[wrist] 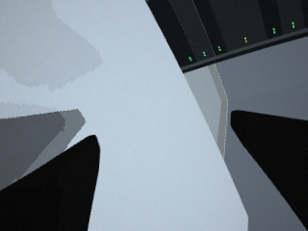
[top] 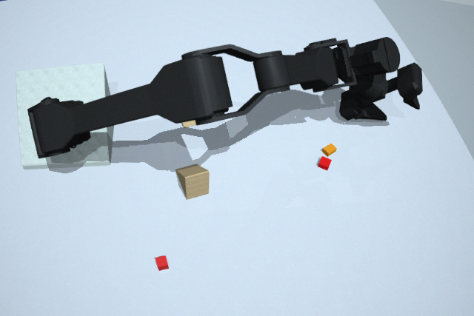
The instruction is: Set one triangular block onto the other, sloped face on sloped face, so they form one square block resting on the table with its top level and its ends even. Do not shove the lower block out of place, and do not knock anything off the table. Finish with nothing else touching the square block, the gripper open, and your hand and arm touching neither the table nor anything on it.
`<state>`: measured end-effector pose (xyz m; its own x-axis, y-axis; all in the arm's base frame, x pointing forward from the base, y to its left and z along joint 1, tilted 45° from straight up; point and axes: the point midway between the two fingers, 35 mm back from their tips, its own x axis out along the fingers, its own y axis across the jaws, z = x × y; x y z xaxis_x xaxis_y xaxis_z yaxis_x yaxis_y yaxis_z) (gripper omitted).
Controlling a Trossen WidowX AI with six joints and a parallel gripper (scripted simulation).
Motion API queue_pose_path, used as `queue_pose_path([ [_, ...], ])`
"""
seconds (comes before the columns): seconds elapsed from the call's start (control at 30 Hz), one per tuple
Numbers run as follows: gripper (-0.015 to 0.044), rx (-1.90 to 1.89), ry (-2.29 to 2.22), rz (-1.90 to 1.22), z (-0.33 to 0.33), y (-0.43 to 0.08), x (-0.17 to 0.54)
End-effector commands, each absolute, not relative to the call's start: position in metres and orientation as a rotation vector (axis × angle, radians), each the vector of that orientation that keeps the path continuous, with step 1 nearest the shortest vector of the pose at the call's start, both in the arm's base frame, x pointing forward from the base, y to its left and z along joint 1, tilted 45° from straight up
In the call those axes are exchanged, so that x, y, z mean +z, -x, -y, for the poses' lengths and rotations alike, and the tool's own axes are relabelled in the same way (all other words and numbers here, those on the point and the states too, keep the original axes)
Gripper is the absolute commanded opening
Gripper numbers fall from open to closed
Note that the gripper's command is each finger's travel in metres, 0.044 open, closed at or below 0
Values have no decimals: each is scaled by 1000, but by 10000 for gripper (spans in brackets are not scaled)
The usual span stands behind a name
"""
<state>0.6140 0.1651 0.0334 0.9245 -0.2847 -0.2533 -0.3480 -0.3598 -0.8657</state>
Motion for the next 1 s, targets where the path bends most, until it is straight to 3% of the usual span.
queue_pose_path([
  [0.0,426,75,1965,-459,-166,-613,32],
  [0.17,440,225,1944,-522,-196,-588,-4],
  [0.5,440,595,1917,-811,-254,-470,-94],
  [0.97,440,771,2104,-1252,-251,-295,-131],
])
